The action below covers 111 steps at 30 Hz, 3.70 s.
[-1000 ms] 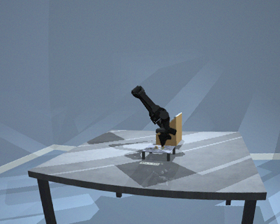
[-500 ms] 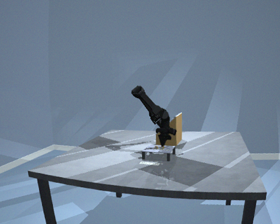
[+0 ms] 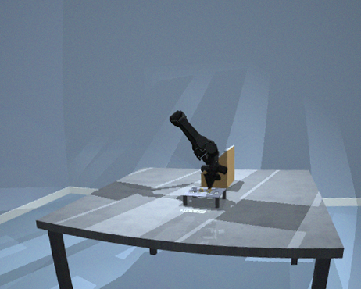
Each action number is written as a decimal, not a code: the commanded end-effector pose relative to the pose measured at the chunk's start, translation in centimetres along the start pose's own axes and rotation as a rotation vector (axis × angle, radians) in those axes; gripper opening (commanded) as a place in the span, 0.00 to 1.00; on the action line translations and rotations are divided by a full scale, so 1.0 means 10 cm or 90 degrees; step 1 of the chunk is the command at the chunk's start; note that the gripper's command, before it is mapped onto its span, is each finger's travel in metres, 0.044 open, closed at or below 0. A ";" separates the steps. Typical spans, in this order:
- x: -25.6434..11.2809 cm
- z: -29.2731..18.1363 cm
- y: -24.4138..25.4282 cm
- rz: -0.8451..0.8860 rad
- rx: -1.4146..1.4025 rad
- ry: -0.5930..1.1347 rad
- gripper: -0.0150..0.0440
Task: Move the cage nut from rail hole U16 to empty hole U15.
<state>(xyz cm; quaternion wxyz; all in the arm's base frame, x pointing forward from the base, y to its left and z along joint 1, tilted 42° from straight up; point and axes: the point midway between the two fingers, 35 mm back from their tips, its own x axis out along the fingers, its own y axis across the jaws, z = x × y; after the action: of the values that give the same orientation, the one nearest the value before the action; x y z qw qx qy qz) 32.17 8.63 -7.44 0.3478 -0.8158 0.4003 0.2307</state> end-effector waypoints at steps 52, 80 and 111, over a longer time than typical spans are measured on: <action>0.01 0.00 -0.03 0.022 0.000 0.003 0.30; 0.01 0.00 -0.05 0.032 0.000 0.003 0.30; 0.02 0.01 -0.07 0.048 0.000 0.003 0.30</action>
<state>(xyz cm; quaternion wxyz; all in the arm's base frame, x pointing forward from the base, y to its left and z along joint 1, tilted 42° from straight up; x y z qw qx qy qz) 32.84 8.86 -7.28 0.3358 -0.8023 0.4311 0.2401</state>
